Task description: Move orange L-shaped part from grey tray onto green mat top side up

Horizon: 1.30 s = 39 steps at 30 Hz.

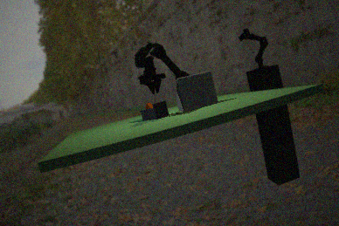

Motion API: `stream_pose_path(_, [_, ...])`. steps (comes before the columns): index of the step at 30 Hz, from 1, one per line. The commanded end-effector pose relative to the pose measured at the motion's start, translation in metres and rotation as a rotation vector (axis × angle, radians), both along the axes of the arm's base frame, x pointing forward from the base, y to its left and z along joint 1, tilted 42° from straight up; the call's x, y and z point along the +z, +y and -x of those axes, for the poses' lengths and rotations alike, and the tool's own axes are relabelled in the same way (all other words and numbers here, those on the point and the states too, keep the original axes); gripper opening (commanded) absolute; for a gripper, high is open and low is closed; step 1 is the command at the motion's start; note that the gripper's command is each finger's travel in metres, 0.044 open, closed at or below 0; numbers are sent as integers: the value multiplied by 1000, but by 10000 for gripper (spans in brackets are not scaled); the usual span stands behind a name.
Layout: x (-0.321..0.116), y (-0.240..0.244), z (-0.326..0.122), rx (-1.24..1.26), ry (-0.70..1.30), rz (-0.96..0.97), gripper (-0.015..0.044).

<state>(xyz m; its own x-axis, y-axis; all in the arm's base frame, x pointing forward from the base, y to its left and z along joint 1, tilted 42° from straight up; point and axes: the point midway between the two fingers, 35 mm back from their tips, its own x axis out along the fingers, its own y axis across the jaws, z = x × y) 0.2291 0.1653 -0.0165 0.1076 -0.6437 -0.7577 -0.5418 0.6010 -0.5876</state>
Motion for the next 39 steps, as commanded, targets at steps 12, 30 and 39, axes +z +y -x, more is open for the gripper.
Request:
stream_pose_path(12, [0,0,0,4,0,-1,180])
stream_pose_path(30, [22,-19,-26,-587,-495,-79,280])
stream_pose_path(39, [46,-43,-50,-1192,-1013,-149,280])
